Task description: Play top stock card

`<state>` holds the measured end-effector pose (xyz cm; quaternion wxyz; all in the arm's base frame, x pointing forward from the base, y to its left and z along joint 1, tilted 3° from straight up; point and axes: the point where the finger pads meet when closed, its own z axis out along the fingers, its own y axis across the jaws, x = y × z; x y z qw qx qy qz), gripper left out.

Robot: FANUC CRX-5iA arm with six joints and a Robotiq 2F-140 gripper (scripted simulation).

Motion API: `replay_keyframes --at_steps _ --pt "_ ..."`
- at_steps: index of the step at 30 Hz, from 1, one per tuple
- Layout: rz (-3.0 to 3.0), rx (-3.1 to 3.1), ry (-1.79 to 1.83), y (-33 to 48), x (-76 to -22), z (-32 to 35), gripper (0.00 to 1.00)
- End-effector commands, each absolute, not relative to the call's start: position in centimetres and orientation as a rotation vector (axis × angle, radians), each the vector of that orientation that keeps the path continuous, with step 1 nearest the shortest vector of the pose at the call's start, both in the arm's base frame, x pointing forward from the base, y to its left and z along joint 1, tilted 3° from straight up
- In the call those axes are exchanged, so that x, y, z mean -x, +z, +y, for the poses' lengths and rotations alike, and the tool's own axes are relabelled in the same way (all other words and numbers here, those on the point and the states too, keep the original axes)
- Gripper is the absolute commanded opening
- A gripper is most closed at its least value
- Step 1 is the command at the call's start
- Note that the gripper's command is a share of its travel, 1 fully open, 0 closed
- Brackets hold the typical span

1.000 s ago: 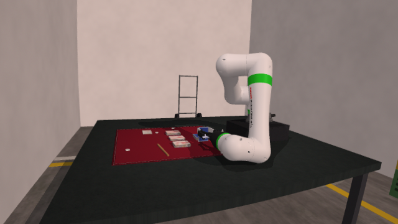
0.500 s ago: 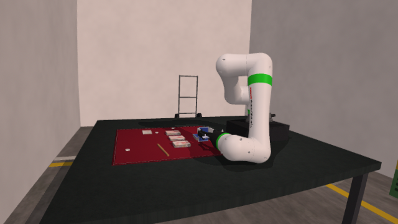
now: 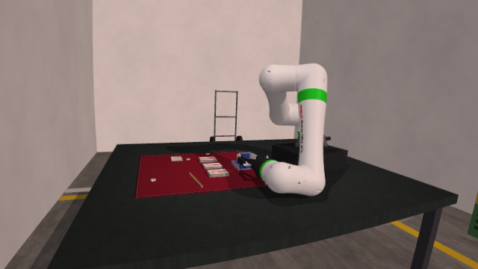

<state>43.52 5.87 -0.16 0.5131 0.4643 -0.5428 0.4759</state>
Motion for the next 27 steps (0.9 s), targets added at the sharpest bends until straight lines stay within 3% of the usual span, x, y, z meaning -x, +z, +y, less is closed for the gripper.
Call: replay_keyframes --at_steps 1,27 --pt "-1.306 -1.116 1.145 -0.16 -43.53 5.89 0.43" --pt "-1.306 -1.116 1.145 -0.19 -43.62 6.70 0.43"
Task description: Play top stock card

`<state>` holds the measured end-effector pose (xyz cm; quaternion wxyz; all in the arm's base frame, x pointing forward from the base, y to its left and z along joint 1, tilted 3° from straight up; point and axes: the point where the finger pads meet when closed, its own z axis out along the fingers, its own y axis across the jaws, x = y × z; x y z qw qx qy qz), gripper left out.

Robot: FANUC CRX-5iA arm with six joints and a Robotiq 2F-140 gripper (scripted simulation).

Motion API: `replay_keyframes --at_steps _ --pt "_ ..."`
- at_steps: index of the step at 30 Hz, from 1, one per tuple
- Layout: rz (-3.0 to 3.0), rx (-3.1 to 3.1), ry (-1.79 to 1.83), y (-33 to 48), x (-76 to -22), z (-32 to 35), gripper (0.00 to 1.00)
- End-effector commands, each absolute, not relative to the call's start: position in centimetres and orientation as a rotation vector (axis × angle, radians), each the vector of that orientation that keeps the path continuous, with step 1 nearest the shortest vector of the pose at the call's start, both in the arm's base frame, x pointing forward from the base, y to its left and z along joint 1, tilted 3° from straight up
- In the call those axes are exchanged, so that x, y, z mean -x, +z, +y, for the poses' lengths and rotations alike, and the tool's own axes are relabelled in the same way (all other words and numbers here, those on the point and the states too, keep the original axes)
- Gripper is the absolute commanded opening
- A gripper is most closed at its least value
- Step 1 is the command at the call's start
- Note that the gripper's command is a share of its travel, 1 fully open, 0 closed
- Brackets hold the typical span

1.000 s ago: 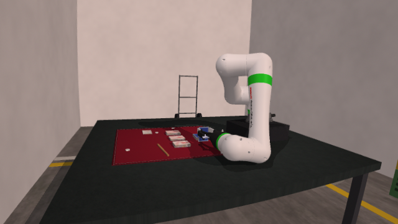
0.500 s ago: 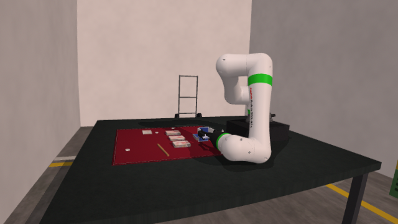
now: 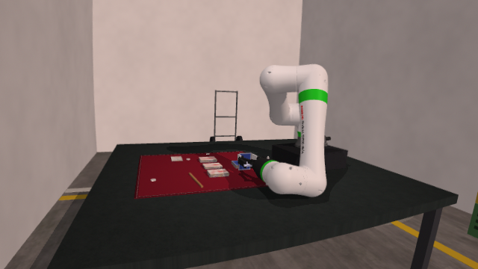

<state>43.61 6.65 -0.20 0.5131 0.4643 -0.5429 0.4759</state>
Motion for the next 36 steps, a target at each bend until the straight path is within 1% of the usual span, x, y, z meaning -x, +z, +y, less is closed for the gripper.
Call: replay_keyframes --at_steps 1,36 --pt "-1.306 -1.116 1.145 -0.2 -43.6 6.8 0.43" --pt "-1.306 -1.116 1.145 -0.7 -43.9 8.7 0.43"
